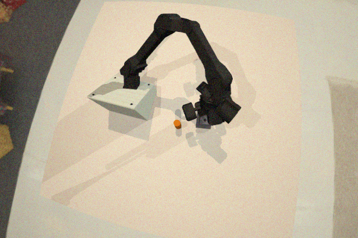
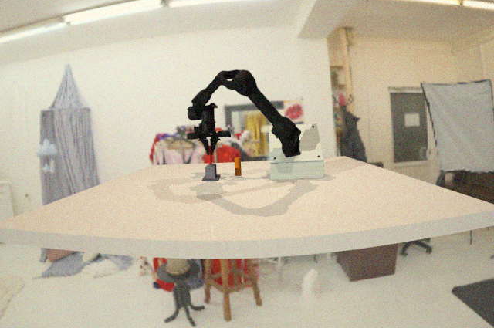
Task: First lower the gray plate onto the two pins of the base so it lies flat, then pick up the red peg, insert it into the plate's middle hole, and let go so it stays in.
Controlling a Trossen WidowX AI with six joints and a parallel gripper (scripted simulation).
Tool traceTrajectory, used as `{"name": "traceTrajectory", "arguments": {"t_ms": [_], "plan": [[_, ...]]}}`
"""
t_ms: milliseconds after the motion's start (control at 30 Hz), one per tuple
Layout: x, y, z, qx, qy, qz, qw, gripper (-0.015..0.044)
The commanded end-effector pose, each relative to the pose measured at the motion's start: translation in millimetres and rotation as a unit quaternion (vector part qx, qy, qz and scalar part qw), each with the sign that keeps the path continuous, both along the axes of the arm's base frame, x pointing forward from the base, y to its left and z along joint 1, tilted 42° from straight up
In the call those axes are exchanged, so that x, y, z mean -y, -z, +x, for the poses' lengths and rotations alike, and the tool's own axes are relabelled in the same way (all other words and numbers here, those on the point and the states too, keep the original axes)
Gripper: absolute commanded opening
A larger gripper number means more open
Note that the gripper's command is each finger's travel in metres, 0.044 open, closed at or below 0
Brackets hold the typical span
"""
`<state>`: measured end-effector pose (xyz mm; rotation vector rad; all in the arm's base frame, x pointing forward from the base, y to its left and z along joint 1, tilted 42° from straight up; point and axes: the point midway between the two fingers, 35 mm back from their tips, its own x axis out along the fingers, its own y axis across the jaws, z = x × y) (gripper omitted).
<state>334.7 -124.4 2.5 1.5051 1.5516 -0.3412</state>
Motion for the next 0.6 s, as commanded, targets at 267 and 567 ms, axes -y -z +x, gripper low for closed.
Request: {"name": "traceTrajectory", "arguments": {"t_ms": [267, 567], "plan": [[-5.6, 4.5, 0.8, -0.001, -0.002, 0.001, 1.0, 0.0], [-5.8, 4.7, 0.9, -0.001, -0.002, 0.001, 1.0, 0.0]]}}
